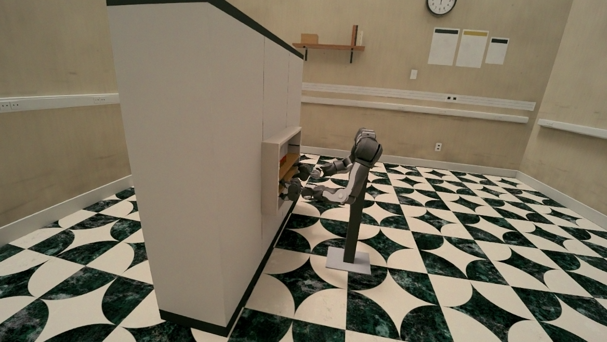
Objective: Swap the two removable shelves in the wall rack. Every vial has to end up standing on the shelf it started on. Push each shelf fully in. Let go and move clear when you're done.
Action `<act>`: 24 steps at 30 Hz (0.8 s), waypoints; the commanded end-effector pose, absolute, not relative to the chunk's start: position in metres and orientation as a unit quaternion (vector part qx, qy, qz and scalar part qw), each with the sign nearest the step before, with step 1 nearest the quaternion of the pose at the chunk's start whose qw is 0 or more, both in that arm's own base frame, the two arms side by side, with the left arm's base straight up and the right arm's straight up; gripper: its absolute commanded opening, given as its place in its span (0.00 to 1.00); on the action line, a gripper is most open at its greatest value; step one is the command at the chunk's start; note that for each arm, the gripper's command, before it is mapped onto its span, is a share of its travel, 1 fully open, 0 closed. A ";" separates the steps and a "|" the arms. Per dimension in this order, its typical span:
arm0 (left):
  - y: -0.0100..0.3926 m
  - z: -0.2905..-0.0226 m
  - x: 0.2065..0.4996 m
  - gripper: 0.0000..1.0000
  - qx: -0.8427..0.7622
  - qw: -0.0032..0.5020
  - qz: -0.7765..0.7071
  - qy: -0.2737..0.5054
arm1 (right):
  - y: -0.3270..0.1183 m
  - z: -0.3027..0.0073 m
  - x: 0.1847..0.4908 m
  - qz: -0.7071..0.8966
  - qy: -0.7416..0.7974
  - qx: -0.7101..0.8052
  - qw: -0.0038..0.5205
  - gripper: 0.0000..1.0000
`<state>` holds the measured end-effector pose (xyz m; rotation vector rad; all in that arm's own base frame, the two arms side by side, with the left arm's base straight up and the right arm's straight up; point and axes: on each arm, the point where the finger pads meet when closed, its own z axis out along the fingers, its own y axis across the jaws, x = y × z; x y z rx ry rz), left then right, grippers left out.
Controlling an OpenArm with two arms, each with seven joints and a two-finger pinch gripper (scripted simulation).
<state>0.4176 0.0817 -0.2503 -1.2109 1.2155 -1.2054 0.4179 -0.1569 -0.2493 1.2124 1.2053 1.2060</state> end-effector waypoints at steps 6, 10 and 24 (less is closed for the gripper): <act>0.082 -0.249 0.418 0.25 -0.500 0.500 -0.500 0.500 | -0.156 -0.249 0.418 0.500 0.500 0.500 0.500 0.25; 0.082 -0.249 0.418 0.22 -0.500 0.500 -0.500 0.500 | -0.156 -0.249 0.418 0.500 0.500 0.500 0.500 0.22; 0.082 -0.249 0.418 0.13 -0.500 0.500 -0.500 0.500 | -0.156 -0.249 0.418 0.500 0.500 0.500 0.500 0.13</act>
